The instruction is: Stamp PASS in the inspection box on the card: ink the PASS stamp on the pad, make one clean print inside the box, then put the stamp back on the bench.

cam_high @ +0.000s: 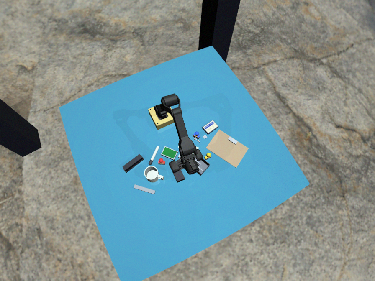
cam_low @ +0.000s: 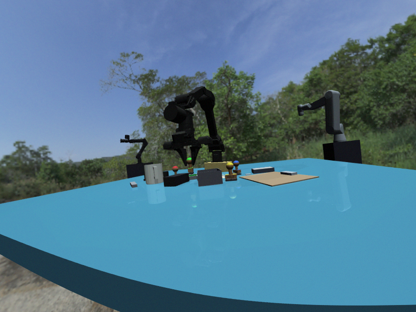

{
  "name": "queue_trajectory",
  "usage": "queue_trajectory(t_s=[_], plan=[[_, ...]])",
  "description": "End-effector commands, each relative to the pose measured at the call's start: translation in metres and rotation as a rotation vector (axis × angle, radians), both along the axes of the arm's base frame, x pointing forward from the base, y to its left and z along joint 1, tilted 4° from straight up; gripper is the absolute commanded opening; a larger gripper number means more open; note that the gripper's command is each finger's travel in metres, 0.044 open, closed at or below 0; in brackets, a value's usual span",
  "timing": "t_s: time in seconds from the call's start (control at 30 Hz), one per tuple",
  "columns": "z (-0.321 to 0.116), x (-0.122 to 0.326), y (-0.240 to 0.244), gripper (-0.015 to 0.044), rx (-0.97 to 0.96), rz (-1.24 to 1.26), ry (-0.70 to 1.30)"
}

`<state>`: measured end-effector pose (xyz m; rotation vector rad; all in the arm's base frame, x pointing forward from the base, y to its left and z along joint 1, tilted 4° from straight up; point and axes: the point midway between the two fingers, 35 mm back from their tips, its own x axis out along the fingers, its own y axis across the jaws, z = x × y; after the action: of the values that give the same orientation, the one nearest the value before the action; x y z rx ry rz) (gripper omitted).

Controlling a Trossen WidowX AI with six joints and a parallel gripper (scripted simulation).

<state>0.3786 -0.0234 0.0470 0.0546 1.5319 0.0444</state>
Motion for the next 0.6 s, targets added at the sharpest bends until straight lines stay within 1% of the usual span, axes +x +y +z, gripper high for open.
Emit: queue_trajectory(t_s=[0.0,0.57], plan=[[0.0025,-0.0003,-0.0004,0.0,-0.002,0.005,0.0],[0.0109,-0.0005,-0.0007,0.0,-0.001,0.005,0.0]])
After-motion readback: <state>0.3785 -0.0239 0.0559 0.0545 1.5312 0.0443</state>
